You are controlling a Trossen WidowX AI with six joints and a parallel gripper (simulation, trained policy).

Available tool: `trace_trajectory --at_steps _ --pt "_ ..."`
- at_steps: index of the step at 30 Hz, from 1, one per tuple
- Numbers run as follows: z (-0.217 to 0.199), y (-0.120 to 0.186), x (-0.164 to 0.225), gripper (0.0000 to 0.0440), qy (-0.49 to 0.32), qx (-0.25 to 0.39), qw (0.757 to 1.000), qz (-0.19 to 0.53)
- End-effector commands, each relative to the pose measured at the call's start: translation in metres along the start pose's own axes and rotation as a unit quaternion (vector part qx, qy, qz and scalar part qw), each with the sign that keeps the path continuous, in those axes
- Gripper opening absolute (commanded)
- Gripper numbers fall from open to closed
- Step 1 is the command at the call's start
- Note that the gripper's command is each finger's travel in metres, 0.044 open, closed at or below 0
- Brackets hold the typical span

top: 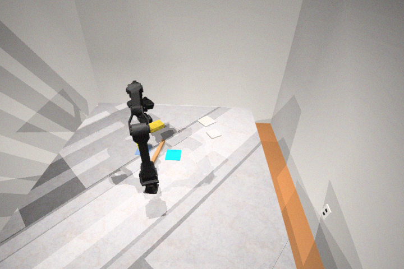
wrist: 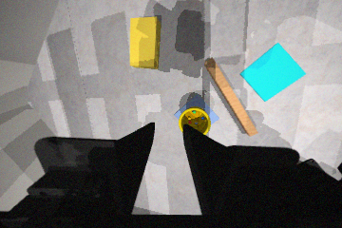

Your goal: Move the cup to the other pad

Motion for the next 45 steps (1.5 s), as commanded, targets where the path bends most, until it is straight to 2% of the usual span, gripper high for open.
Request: trace_trajectory --at_steps 1,20,45 --pt "-0.004 -0.008 0.001 0.0154 -0.006 0.03 1.0 0.002" --pt "-0.029 -0.056 0.01 0.0168 -0.026 0.181 0.983 0.008" --pt "-0.059 -0.122 0.022 0.0193 -0.032 0.256 0.966 -0.002"
Point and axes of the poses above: the point midway between the two fingers, 35 mm back from their tips, its own y axis back along the fingers, its own z axis across the jaws, x = y × z, the point moved 6 cm from there along y, back along the fingers, and after that the axes turned 11 degrees about -y, right-handed, at the moved point
